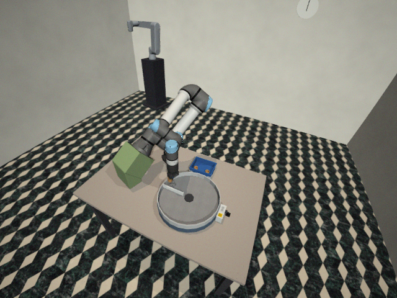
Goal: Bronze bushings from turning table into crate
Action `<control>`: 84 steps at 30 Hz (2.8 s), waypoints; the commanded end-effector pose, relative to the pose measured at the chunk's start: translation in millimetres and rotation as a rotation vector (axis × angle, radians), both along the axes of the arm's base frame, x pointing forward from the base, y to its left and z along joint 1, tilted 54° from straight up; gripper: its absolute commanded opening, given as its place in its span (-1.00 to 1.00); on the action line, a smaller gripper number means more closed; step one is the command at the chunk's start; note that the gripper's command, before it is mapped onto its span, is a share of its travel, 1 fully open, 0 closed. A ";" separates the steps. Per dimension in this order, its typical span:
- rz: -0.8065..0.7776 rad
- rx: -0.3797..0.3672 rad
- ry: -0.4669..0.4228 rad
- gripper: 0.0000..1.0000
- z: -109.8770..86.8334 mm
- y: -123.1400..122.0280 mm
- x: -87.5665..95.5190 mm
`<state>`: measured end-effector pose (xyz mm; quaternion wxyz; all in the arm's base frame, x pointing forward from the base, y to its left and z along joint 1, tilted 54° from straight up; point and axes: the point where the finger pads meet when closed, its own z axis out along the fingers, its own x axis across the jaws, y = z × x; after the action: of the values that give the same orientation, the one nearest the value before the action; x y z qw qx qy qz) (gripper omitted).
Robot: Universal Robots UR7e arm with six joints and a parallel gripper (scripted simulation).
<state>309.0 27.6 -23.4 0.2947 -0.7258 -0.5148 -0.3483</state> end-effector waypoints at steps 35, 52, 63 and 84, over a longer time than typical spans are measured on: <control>-0.001 -0.001 0.000 -1.00 8.8 -12.3 -2.9; 0.000 0.000 0.000 -1.00 20.9 -28.6 -7.0; 0.000 0.000 0.000 -1.00 32.8 -44.8 -11.1; -0.001 -0.001 0.000 -1.00 77.5 -16.1 7.0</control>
<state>314.7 10.3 49.1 0.2944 -0.7255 -0.5153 -0.3486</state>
